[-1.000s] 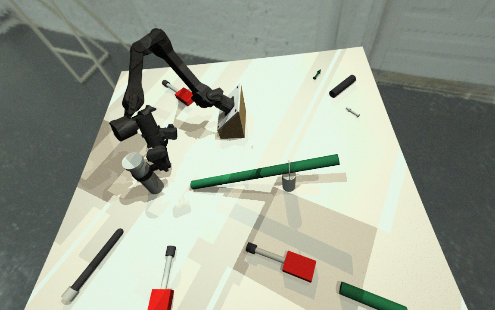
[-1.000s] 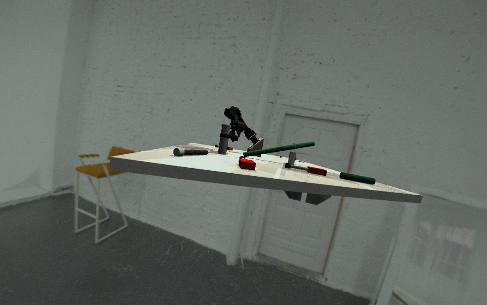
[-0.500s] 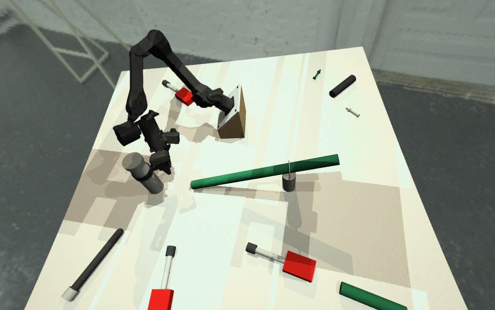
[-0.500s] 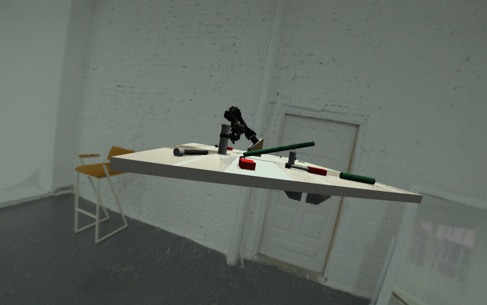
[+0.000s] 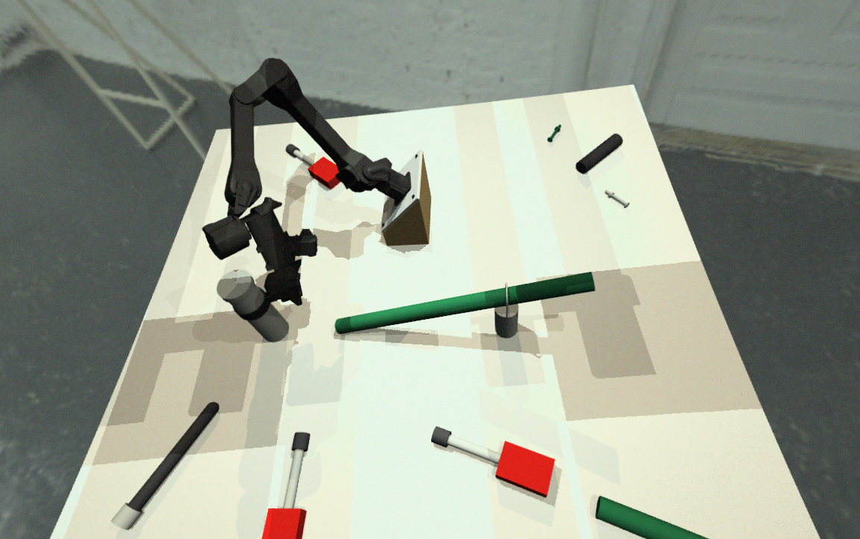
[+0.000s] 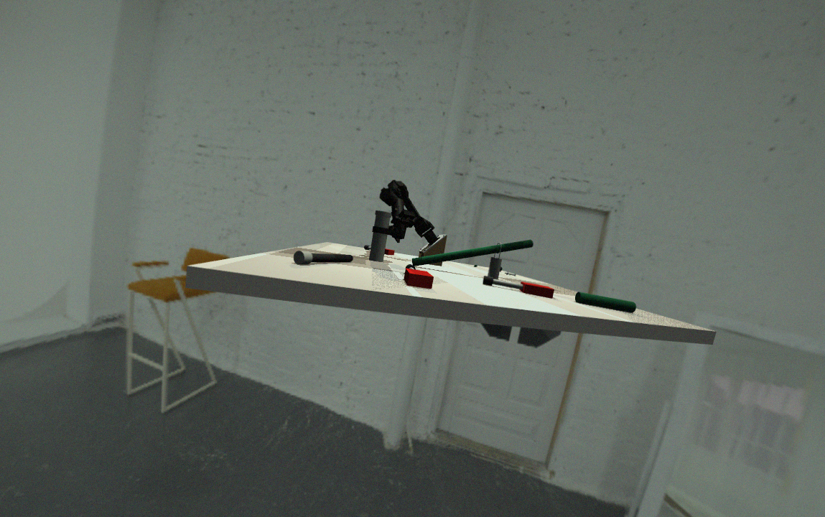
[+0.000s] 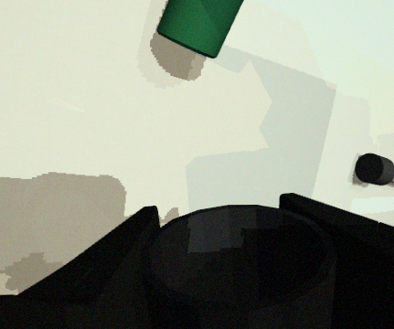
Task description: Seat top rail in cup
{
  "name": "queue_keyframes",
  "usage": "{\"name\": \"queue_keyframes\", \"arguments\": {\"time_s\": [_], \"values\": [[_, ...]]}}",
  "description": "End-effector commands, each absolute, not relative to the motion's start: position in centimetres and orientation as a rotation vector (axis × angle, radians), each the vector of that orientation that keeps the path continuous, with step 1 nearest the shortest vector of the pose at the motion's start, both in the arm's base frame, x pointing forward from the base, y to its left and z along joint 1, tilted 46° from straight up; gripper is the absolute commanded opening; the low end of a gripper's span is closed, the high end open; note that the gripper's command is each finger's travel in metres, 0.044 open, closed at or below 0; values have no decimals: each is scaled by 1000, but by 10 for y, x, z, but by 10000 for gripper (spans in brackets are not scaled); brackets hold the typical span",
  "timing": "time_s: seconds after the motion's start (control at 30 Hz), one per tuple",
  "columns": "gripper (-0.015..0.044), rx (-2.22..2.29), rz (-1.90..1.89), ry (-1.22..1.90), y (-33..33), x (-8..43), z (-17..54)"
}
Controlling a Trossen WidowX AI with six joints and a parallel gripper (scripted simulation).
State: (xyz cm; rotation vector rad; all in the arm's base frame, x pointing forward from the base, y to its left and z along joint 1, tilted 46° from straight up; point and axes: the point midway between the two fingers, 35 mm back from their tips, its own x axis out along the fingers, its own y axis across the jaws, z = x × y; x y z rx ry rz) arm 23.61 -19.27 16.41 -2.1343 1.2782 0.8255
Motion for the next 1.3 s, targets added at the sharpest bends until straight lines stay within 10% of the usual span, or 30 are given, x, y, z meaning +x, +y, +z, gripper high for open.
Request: {"name": "queue_keyframes", "arguments": {"time_s": [0.0, 1.27], "values": [[0, -2119, 784, 1293, -192, 240, 162], [0, -2015, 483, 1377, -193, 264, 158]]}}
